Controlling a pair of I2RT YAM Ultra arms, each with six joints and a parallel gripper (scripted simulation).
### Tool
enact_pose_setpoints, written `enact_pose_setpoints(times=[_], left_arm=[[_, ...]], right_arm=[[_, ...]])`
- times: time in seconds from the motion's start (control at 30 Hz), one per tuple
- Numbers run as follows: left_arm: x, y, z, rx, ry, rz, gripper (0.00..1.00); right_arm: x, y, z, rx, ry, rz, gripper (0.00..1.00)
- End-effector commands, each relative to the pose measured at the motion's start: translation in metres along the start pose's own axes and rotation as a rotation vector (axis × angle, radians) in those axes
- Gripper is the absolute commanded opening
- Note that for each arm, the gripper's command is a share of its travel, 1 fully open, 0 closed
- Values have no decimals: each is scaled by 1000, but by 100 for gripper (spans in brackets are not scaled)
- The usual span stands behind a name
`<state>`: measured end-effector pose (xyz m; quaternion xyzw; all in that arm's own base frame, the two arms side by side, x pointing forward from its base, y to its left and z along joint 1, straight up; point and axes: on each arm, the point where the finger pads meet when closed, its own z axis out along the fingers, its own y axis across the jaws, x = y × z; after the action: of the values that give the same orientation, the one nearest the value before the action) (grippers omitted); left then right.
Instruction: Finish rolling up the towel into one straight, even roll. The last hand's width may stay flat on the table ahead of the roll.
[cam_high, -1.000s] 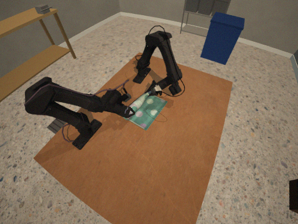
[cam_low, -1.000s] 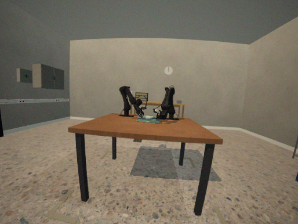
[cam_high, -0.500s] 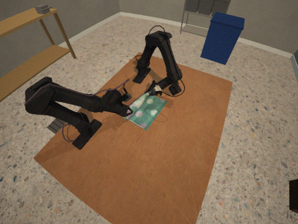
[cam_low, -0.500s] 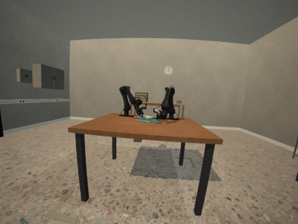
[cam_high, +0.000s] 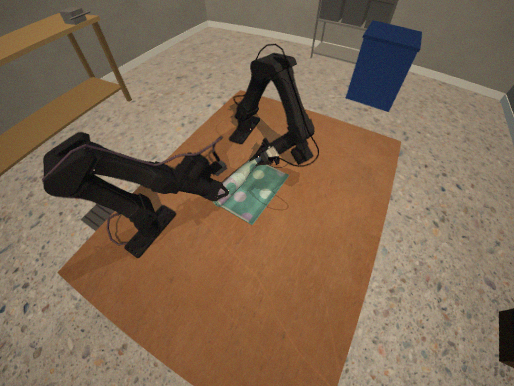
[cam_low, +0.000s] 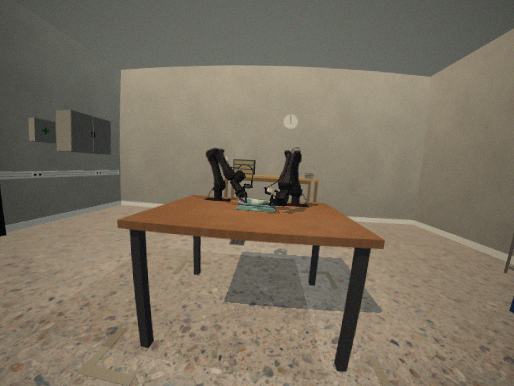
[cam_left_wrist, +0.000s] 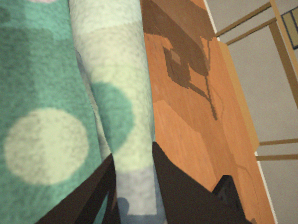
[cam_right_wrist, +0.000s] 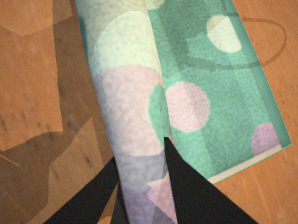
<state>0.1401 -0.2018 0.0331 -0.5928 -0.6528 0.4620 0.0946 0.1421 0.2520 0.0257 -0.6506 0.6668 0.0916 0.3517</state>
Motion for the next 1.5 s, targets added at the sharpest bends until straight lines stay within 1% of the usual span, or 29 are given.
enact_pose_setpoints(times=[0.0,0.2,0.6,0.67,0.77,0.9,1.17,1.23,1.37,1.47], left_arm=[[3,8,-1,-12,6,6,24],[3,8,-1,-12,6,6,24],[-1,0,-7,-12,6,6,73],[-1,0,-7,-12,6,6,73],[-2,-1,-8,-12,6,6,85],[-2,-1,-17,-12,6,6,85],[-2,-1,-60,-12,6,6,85],[-2,-1,-60,-12,6,6,85],[-2,-1,-75,-12,6,6,85],[-2,-1,-78,-14,6,8,85]], right_arm=[[-9,-2,1,9,-22,0,29],[-9,-2,1,9,-22,0,28],[-9,-2,1,9,-22,0,28],[-9,-2,1,9,-22,0,28],[-9,-2,1,9,-22,0,28],[-9,-2,1,-5,-21,11,28],[-9,-3,0,-102,-19,90,28],[-9,-3,0,-102,-19,90,28],[-10,-3,0,-178,-17,151,28],[-11,-3,-1,-242,-16,203,28]])
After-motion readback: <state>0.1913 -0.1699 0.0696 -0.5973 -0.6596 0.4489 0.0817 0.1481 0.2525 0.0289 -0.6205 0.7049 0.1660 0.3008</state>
